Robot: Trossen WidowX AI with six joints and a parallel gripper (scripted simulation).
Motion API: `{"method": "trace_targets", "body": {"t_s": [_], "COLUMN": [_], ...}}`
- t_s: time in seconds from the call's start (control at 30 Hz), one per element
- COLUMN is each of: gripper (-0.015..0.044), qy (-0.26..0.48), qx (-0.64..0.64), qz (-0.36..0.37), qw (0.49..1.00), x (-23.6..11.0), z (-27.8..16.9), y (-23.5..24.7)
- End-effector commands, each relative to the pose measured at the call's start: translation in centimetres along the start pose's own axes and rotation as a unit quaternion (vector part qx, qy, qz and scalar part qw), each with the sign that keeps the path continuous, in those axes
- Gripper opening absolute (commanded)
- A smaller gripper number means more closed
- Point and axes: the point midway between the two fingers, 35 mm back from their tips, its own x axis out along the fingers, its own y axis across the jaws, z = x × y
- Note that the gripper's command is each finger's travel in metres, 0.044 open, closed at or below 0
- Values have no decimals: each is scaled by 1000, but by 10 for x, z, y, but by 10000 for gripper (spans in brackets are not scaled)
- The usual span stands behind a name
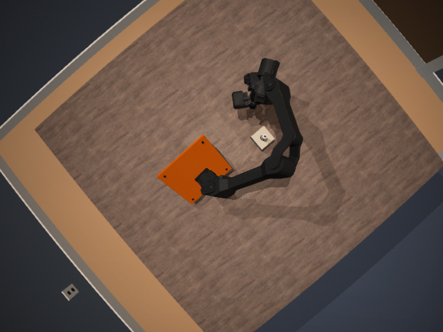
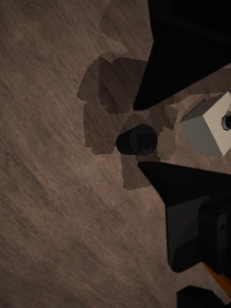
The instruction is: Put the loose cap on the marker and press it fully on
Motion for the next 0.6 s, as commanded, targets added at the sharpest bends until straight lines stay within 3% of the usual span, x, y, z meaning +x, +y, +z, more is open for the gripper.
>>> {"method": "trace_targets", "body": {"t_s": [0.0, 0.57], "gripper": [258, 258], "qy": [8, 9], "qx": [-6, -6], "qz": [2, 2], "qw": [1000, 1000], "x": [13, 33], "z": [-2, -3], "y": [3, 4]}}
